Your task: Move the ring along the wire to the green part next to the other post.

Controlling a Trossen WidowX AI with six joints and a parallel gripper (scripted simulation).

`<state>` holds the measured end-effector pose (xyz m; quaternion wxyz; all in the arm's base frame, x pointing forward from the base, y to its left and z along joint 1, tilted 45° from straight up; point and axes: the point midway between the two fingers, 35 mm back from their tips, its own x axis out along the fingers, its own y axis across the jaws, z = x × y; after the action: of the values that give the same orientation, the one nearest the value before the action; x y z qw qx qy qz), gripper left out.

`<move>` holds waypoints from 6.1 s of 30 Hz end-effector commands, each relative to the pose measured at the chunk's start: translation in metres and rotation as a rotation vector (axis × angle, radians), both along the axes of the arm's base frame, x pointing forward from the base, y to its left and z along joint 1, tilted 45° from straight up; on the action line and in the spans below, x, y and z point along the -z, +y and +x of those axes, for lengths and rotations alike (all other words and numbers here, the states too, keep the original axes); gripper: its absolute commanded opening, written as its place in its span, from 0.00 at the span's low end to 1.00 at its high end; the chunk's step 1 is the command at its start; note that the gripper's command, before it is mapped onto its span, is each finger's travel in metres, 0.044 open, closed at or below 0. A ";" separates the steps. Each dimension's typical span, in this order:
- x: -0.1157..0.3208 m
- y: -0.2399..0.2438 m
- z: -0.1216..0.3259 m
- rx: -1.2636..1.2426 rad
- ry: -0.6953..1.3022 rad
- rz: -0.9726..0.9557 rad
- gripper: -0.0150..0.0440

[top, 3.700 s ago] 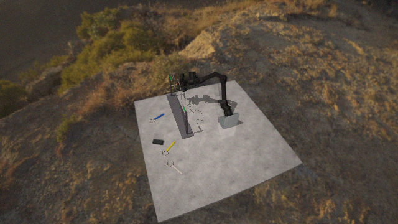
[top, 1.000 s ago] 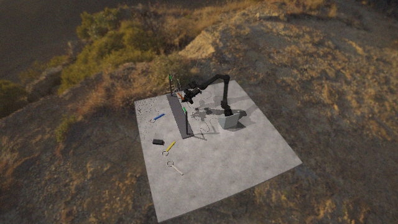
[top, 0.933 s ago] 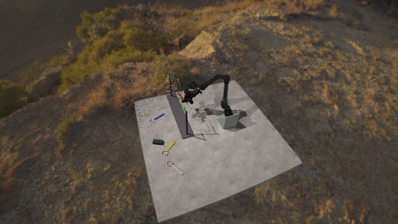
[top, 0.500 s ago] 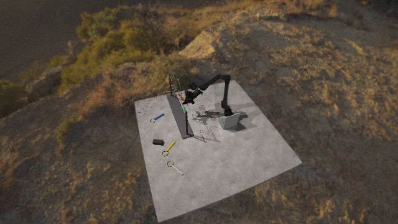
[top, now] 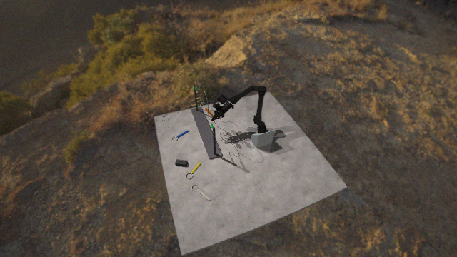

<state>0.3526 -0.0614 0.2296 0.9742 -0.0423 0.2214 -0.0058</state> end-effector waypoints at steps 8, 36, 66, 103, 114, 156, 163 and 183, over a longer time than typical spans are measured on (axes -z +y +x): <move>-0.002 0.046 -0.004 -0.015 0.019 0.287 0.00; -0.039 0.116 -0.009 -0.021 0.054 0.802 0.00; -0.084 0.149 -0.013 -0.014 0.091 1.135 0.00; -0.118 0.160 -0.015 -0.005 0.110 1.231 0.00; -0.118 0.160 -0.014 -0.001 0.107 1.181 0.00; -0.110 0.155 -0.014 0.016 0.085 0.897 0.00; -0.108 0.154 -0.013 0.019 0.081 0.840 0.00; -0.103 0.149 -0.013 0.028 0.065 0.655 0.00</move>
<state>0.3398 0.0880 0.3302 0.9212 0.2958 0.2465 0.0563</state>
